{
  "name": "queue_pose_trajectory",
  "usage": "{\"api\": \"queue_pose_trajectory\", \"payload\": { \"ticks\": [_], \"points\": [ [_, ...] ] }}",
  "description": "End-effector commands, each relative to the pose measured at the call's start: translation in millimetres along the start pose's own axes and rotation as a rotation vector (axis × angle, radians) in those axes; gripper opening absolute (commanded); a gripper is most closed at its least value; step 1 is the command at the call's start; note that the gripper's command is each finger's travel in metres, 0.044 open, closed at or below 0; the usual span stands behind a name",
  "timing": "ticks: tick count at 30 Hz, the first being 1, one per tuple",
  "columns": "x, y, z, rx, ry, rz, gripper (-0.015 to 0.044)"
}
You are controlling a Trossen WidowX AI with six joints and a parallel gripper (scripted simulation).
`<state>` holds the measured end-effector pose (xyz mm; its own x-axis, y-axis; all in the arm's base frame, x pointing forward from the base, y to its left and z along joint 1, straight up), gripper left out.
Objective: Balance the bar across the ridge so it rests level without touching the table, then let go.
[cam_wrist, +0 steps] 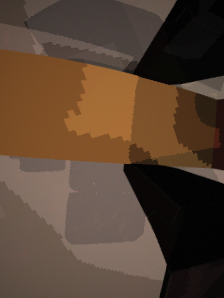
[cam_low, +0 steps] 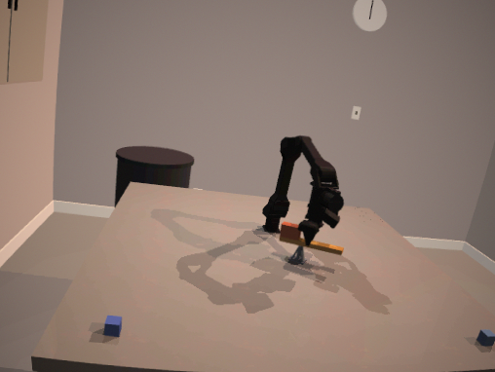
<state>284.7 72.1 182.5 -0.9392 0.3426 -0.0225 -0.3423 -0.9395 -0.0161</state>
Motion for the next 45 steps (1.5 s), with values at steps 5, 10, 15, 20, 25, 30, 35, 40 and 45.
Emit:
{"api": "queue_pose_trajectory", "payload": {
  "ticks": [5, 10, 15, 20, 25, 30, 35, 40, 45],
  "points": [
    [0.0, 0.1, -1.1, 0.000, 0.001, 0.002, 0.0000],
    [0.1, 0.1, -1.6, 0.000, 0.001, 0.002, 0.0000],
    [0.1, 0.1, -2.0, 0.000, 0.001, 0.002, 0.0000],
    [0.2, 0.1, -2.4, 0.000, 0.001, 0.002, 0.0000],
    [0.2, 0.1, -2.8, 0.000, 0.001, 0.002, 0.0000],
    [0.2, 0.0, -3.3, 0.000, 0.001, 0.002, 0.0000],
    [0.2, 0.0, -3.6, 0.000, 0.001, 0.002, 0.0000],
    [0.3, 0.0, -4.1, 0.000, 0.001, 0.002, 0.0000],
    [0.3, -0.1, -4.5, 0.000, 0.001, 0.002, 0.0000]
  ]
}}
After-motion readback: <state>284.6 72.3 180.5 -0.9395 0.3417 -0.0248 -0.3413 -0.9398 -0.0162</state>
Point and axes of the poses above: the point midway between the two fingers, 35 mm back from their tips, its own z axis back along the fingers, its own x axis across the jaws, y = z × x, the point moved 7 cm from there along z, back along the fingers, and after that the axes turned 10 degrees about z, right-handed, at the moved point
